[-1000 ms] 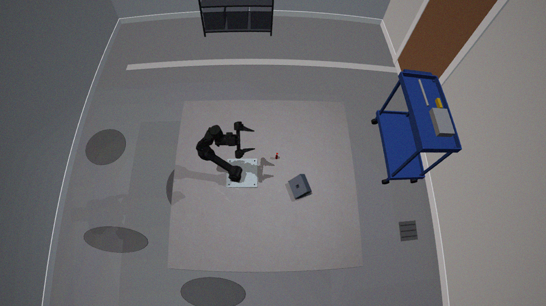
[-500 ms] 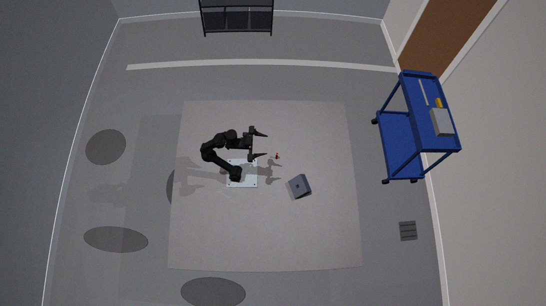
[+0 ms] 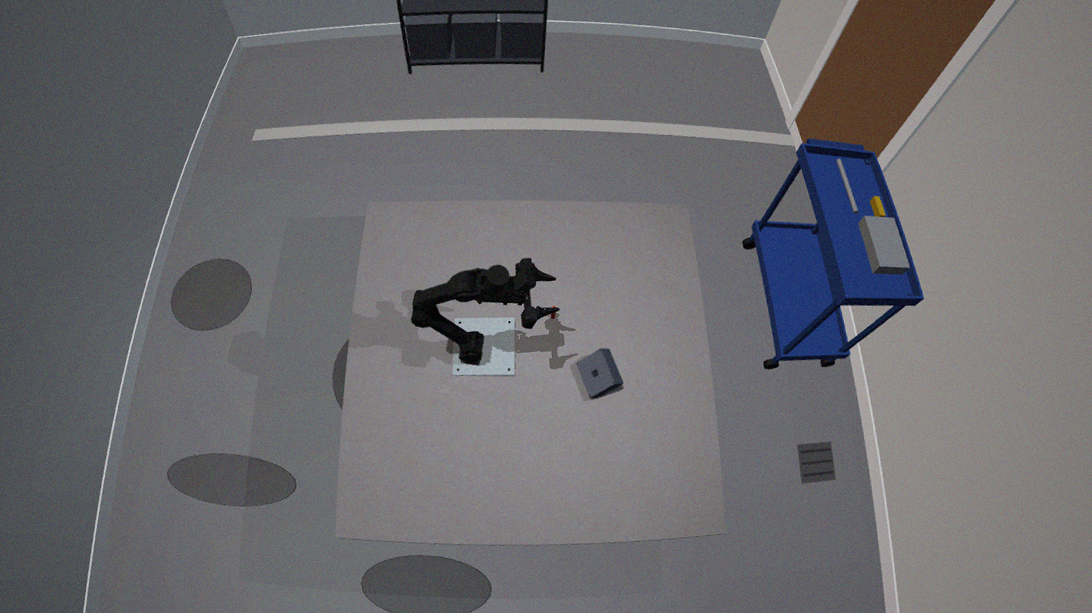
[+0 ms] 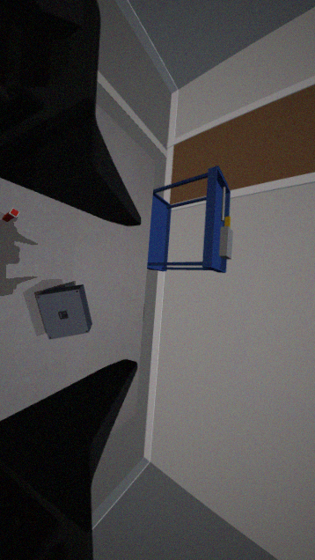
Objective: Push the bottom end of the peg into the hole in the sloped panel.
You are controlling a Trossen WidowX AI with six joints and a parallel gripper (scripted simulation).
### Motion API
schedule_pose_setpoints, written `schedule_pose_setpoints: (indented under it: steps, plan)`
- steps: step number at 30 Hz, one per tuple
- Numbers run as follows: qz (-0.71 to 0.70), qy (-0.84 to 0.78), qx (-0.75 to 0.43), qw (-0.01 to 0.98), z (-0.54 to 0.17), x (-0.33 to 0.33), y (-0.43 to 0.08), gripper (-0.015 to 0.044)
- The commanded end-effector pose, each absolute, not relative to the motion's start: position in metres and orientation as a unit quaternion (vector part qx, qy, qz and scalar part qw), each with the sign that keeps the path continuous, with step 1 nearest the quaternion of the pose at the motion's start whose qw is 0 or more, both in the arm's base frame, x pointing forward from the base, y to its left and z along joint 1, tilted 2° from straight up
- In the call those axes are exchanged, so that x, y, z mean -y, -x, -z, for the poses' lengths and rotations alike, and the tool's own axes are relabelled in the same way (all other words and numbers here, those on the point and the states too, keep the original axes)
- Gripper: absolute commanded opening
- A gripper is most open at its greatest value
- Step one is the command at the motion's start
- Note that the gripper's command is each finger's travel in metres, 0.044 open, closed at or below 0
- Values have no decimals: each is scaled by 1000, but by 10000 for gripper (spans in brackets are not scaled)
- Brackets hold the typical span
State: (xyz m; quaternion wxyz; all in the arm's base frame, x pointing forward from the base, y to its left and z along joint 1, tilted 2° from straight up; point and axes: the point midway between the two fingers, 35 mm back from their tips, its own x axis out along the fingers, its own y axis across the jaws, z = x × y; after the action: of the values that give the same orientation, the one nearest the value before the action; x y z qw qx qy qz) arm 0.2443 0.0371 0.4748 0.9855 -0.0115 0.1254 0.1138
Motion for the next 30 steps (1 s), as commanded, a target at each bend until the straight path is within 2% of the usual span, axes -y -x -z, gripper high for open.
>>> schedule_pose_setpoints:
  steps: [1,15,30]
  plan:
    - [-131,47,-141,980,-464,-43,-256,440]
    - [-203,219,-206,932,-411,-67,-288,440]
    - [-303,391,-247,833,-350,-97,-307,440]
